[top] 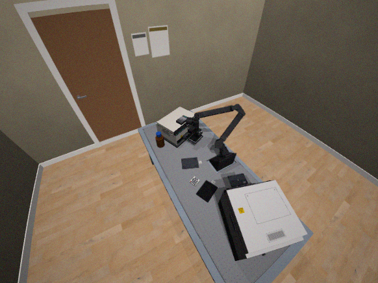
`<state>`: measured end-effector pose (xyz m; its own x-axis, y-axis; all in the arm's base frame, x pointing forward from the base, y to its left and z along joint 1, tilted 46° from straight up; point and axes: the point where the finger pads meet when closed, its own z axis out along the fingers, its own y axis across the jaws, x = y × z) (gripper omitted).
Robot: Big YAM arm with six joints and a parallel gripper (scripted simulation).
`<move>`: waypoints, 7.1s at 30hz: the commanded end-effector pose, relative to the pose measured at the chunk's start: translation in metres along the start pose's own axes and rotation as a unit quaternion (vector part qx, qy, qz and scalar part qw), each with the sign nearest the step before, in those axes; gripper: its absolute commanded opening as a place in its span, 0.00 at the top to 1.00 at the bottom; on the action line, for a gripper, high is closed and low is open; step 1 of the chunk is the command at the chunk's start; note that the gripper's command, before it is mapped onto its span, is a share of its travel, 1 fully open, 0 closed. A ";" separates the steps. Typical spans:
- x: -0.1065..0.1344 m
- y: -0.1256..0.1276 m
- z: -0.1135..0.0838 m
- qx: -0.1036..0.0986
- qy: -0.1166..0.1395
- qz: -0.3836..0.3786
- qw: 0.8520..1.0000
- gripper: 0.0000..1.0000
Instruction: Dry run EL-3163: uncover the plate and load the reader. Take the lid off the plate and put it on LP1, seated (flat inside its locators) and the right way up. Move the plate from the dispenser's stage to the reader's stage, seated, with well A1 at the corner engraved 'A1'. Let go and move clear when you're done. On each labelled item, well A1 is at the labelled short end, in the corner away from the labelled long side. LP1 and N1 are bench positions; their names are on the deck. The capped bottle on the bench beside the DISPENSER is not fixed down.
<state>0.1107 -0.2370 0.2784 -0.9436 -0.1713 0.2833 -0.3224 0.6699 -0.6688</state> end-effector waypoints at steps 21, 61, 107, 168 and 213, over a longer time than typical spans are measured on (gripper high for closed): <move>0.003 -0.011 -0.004 0.006 0.000 0.003 1.000 0.00; 0.003 -0.015 0.003 0.011 0.002 0.013 1.000 0.00; 0.007 -0.020 0.005 0.021 -0.002 0.016 1.000 0.00; 0.008 -0.017 0.008 0.020 -0.002 0.020 1.000 0.15; 0.001 -0.011 0.004 0.010 -0.005 0.011 1.000 0.15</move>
<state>0.1075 -0.2478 0.2651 -0.9439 -0.1661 0.2854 -0.3201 0.6732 -0.6666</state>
